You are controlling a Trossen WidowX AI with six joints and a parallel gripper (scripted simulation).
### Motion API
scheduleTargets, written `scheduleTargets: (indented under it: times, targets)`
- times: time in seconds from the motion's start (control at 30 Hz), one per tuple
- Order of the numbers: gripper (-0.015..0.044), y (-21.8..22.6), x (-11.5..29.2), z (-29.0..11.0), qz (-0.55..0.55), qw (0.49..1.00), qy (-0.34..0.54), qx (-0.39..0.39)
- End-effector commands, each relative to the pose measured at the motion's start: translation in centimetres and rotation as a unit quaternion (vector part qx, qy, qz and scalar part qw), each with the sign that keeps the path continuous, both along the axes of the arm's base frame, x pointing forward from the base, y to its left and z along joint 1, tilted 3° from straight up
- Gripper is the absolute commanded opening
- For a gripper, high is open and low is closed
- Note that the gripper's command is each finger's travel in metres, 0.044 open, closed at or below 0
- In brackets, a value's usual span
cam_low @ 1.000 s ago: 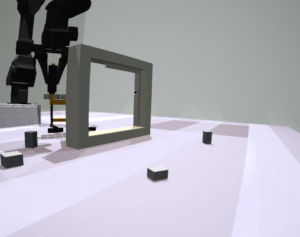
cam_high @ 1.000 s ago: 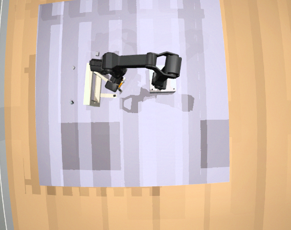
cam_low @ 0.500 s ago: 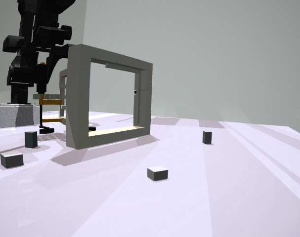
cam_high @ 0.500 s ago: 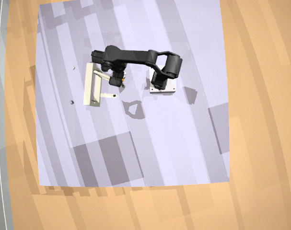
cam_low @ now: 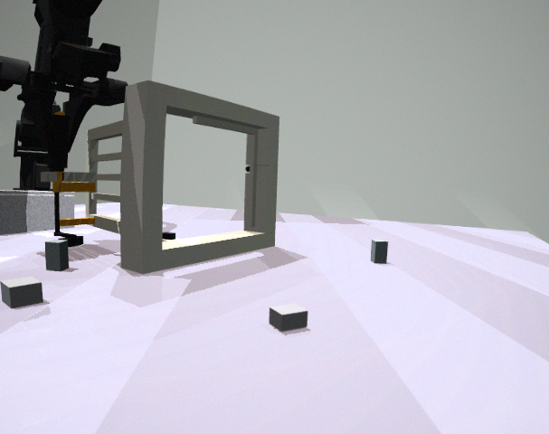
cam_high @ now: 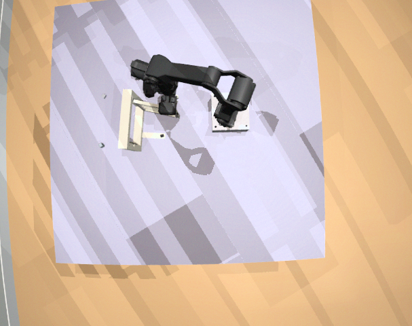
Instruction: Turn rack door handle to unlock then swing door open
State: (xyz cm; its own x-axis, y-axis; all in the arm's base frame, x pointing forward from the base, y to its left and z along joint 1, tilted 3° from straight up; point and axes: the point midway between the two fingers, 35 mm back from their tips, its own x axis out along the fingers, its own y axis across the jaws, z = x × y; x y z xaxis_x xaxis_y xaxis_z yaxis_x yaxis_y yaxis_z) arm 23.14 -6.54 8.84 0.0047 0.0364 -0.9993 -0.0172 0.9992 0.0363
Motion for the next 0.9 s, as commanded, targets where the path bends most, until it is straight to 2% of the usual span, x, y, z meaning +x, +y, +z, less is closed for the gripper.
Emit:
scheduleTargets:
  times: [0.0,0.3,0.7,0.87]
  targets:
    - [0.0011,-0.6,0.2,0.0,0.030,1.000,-0.002,-0.002]
    - [0.0011,-2.3,0.6,-0.1,0.087,0.996,-0.004,-0.003]
    - [0.0011,-2.3,0.6,-0.1,0.088,0.996,-0.004,-0.003]
    - [0.0142,-2.3,0.6,-0.1,0.088,0.996,-0.004,-0.003]
